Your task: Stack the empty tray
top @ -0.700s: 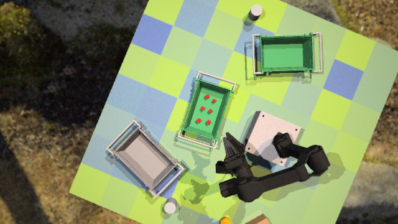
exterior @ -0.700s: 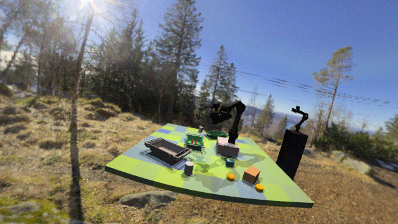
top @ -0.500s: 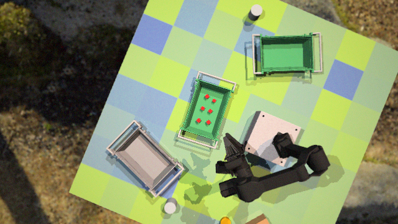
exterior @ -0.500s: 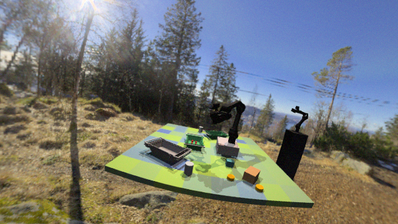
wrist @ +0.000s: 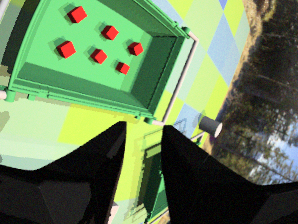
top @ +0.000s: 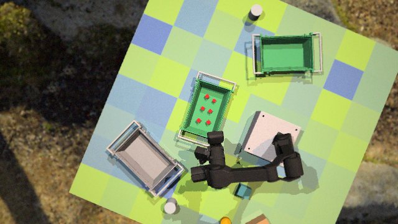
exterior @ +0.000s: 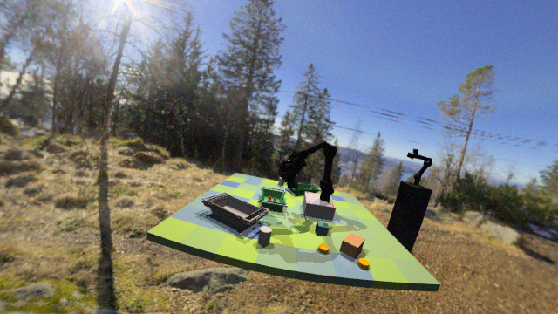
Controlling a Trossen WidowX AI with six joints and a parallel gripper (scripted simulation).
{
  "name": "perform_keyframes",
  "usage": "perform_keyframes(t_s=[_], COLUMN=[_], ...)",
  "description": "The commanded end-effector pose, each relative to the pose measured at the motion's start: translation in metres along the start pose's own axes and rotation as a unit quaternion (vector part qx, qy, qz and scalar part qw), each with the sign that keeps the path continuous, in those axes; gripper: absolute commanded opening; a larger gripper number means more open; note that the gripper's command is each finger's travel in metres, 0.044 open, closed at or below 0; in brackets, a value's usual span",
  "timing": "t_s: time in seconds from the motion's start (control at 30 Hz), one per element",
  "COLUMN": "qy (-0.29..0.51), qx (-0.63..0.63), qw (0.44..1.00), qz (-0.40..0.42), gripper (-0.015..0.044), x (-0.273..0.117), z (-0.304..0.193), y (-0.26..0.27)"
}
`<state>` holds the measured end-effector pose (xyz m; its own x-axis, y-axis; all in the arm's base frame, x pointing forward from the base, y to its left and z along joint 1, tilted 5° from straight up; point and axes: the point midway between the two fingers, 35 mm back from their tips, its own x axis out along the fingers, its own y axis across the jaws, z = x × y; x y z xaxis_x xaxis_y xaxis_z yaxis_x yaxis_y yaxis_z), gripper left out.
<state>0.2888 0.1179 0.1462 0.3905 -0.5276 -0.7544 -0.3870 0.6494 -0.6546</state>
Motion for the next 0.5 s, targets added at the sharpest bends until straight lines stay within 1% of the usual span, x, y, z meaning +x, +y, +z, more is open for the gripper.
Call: perform_keyframes(t_s=[0.0,0.1,0.17,0.47], qy=[0.038,0.056,0.061,0.062], qx=[0.098,0.161,0.186,0.188], qw=[0.976,0.933,0.909,0.906], qz=[0.19,0.318,0.369,0.375], gripper=[0.0086,0.0086,0.0086,0.0086], x=[0.029,0.043,0.047,0.048], z=[0.037,0.067,0.08,0.082], y=[0.048,0.075,0.083,0.084])
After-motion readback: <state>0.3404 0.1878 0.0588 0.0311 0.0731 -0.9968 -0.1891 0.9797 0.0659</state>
